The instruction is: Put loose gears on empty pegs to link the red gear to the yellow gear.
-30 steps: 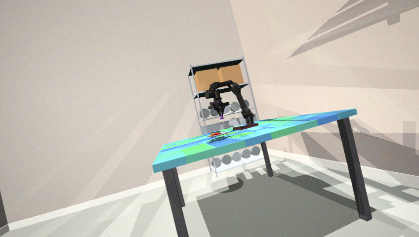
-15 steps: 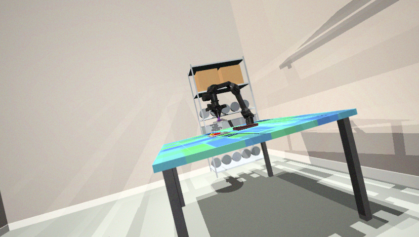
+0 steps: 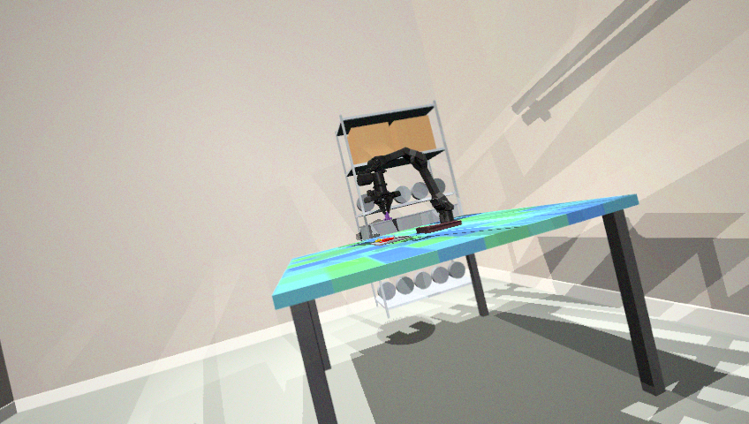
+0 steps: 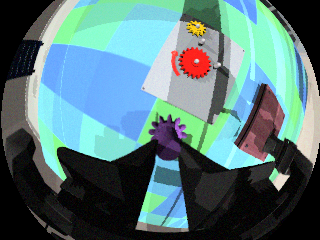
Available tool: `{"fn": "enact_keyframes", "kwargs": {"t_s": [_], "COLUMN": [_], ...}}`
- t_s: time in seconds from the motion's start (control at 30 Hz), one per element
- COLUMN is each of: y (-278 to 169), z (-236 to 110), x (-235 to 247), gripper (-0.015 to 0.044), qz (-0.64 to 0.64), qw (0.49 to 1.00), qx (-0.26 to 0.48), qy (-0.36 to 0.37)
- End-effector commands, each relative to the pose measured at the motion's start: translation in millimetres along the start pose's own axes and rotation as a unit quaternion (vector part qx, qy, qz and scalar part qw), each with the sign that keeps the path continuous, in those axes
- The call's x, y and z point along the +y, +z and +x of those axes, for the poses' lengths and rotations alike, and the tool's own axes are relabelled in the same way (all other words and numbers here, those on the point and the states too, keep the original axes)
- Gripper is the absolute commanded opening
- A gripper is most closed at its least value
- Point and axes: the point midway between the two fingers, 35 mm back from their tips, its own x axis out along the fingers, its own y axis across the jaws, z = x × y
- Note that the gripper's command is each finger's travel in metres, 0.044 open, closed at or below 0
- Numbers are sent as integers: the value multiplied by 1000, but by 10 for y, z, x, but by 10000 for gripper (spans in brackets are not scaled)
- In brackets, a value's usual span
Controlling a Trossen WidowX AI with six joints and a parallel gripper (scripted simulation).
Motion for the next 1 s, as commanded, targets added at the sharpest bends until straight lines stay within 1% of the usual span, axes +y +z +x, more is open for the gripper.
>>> {"fn": "enact_keyframes", "kwargs": {"t_s": [0.0,0.97], "y": [99,855], "z": [44,286], "x": [-7,-188], "gripper": [0,0], "qz": [-2,-2], "qw": [1000,1000], "qx": [-3,-6], "qy": [-2,-3]}}
